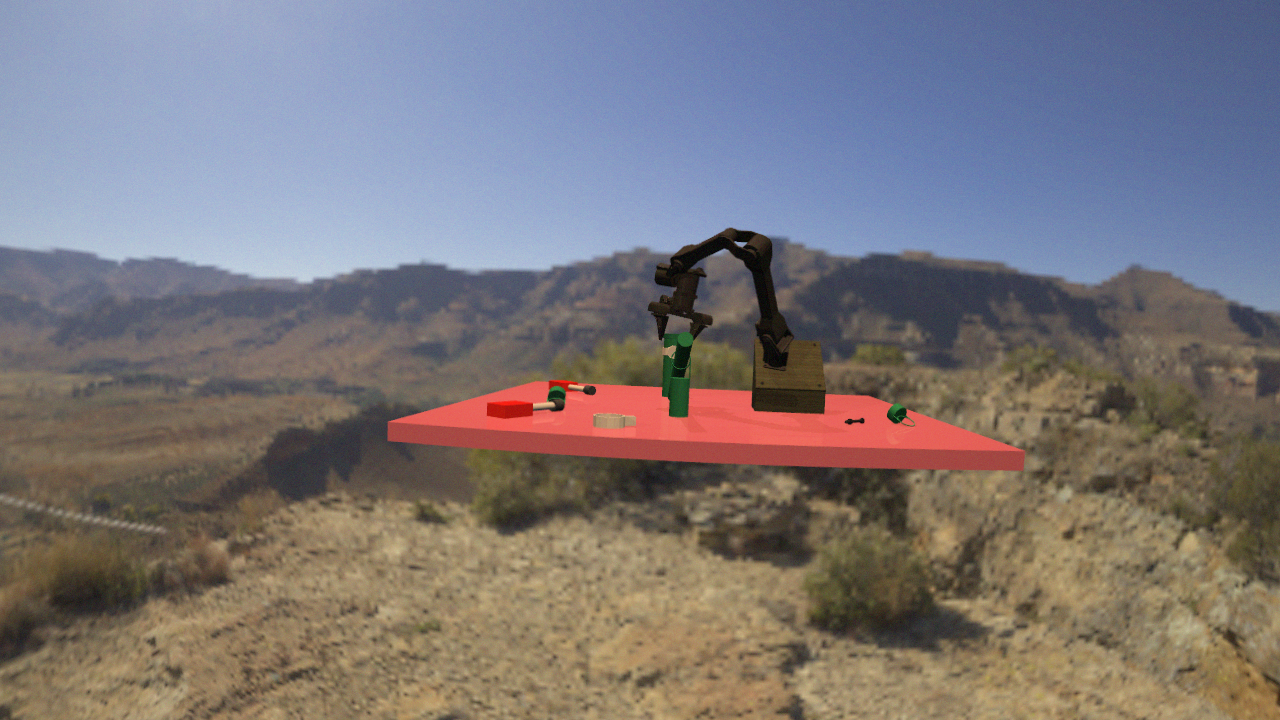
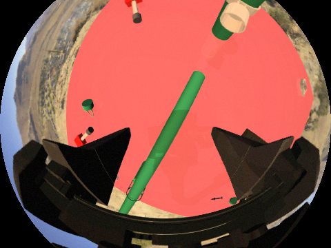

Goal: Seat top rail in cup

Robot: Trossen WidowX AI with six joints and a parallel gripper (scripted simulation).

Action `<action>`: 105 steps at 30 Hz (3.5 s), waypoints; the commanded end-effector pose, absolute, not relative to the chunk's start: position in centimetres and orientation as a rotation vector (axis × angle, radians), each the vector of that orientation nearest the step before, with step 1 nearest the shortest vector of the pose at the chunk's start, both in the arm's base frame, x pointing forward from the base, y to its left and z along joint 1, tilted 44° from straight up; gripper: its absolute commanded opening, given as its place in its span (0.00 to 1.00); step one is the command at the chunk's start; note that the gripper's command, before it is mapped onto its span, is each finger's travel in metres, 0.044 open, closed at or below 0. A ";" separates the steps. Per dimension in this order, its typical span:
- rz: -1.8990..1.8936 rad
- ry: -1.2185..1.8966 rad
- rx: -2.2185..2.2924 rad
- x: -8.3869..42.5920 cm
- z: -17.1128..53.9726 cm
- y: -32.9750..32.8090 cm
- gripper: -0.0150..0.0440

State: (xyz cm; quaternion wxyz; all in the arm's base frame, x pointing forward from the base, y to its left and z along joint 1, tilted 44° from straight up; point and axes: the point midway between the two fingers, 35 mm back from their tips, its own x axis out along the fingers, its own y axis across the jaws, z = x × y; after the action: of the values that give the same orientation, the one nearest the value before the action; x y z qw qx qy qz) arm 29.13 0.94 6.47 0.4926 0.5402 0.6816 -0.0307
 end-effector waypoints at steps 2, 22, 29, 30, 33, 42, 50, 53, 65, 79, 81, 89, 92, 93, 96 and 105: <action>-0.563 1.863 1.505 28.4 4.8 4.1 1.00; -0.562 1.863 1.506 28.0 2.3 6.5 1.00; -0.562 1.863 1.506 27.9 1.3 7.5 1.00; -0.561 1.864 1.506 27.8 1.2 7.6 1.00; -0.562 1.864 1.506 27.8 1.2 7.6 1.00; -0.562 1.863 1.506 27.8 0.3 8.4 1.00; -0.562 1.862 1.506 27.7 -0.6 9.3 1.00; -0.562 1.863 1.506 27.7 -1.0 9.6 1.00; -0.561 1.864 1.506 27.4 -2.4 10.9 1.00; -0.560 1.865 1.508 27.1 -3.1 11.7 0.78; -0.560 1.865 1.508 27.1 -3.1 11.7 0.69; -0.560 1.865 1.508 27.1 -3.1 11.7 0.47; -0.560 1.865 1.508 27.1 -3.1 11.7 0.43; -0.560 1.865 1.508 27.1 -3.0 11.6 0.39; -0.560 1.865 1.508 27.2 -2.8 11.4 0.25; -0.629 1.761 1.442 28.3 -1.9 8.0 0.25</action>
State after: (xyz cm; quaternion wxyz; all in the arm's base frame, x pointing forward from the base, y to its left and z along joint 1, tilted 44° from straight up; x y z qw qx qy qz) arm 27.27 10.17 -2.67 0.3480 0.5688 0.7086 -0.2306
